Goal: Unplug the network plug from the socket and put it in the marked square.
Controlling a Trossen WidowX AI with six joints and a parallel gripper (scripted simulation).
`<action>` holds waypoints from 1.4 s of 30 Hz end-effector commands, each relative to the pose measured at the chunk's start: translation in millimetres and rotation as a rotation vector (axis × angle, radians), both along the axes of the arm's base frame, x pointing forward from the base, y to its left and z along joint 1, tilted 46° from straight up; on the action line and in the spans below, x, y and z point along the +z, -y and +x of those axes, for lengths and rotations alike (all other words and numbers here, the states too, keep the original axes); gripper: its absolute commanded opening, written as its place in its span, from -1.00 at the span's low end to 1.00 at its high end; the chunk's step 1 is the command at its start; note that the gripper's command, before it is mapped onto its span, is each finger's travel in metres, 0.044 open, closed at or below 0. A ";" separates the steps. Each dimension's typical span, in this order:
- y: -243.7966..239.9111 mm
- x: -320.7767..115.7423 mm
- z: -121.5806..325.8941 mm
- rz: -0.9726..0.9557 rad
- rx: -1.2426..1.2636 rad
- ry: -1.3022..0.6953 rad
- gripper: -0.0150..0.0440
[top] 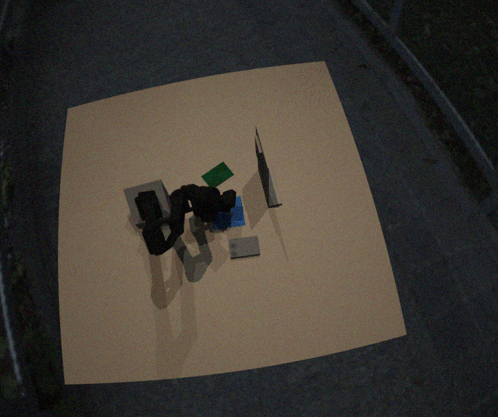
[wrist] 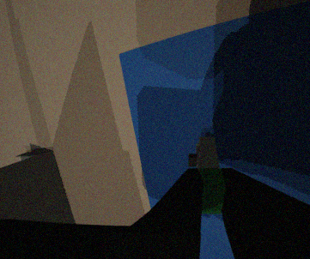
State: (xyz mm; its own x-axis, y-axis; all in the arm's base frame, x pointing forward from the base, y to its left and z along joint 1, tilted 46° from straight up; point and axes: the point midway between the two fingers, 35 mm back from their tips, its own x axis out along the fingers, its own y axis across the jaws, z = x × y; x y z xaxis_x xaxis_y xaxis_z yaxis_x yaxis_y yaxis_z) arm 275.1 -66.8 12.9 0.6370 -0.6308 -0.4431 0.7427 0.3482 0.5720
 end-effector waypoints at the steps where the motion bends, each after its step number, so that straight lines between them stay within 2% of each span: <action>1: -0.1 0.1 0.0 0.000 0.000 0.000 -0.49; 2: -0.1 0.1 0.0 0.000 0.000 0.000 -0.49; 8: -0.1 0.1 0.0 0.000 0.000 0.000 0.04; 42: -14.8 8.9 -14.3 0.003 0.000 -0.005 0.04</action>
State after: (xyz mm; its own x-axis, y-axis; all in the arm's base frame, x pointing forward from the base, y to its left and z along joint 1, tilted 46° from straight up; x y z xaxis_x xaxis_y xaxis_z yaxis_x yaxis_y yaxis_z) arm 264.7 -53.0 21.8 0.6383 -0.6268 -0.4469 0.7421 0.3470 0.5734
